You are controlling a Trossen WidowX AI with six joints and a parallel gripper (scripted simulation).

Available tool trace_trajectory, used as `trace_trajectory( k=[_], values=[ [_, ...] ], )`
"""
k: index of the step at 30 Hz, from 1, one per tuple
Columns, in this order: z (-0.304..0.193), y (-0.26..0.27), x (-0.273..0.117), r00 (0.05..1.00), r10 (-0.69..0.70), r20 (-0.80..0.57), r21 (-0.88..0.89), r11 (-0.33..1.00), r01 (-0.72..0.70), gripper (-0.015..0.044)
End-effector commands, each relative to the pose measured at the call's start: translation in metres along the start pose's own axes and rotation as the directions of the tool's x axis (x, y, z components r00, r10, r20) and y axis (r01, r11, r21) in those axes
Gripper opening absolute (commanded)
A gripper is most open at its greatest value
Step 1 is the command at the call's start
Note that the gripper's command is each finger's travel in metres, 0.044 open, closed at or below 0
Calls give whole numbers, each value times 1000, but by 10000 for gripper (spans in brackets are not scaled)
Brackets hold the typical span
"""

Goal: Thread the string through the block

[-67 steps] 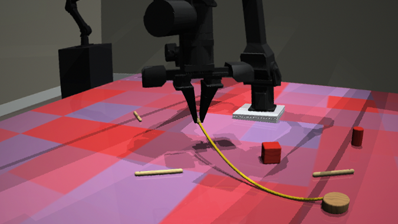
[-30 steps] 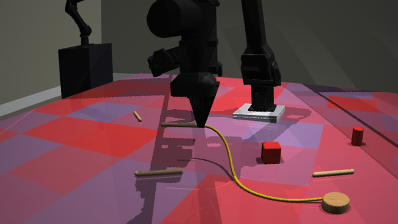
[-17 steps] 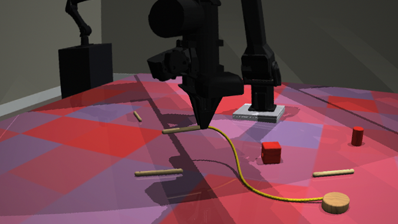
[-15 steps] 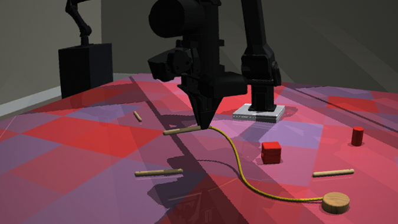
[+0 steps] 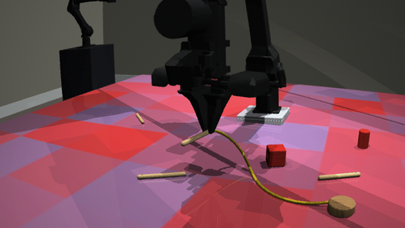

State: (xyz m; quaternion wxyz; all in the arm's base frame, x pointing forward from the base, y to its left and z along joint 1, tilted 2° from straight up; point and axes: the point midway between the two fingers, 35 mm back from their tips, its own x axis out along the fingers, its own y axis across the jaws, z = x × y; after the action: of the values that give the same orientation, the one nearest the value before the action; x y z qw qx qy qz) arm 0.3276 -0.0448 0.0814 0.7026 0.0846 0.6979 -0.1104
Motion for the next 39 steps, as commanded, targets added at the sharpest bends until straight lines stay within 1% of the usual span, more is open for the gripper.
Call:
trace_trajectory(
  k=[1,9,18,29,39],
  values=[
    [3,2,-1,1000,-2,5,-128,992,3,0],
    [7,7,-2,1000,-3,6,-408,913,5,0],
    [11,12,-1,1000,-3,7,-681,732,7,0],
    [16,19,-1,1000,-4,8,-913,408,9,0],
    [20,26,-1,1000,-4,10,-998,55,10,0]
  ],
)
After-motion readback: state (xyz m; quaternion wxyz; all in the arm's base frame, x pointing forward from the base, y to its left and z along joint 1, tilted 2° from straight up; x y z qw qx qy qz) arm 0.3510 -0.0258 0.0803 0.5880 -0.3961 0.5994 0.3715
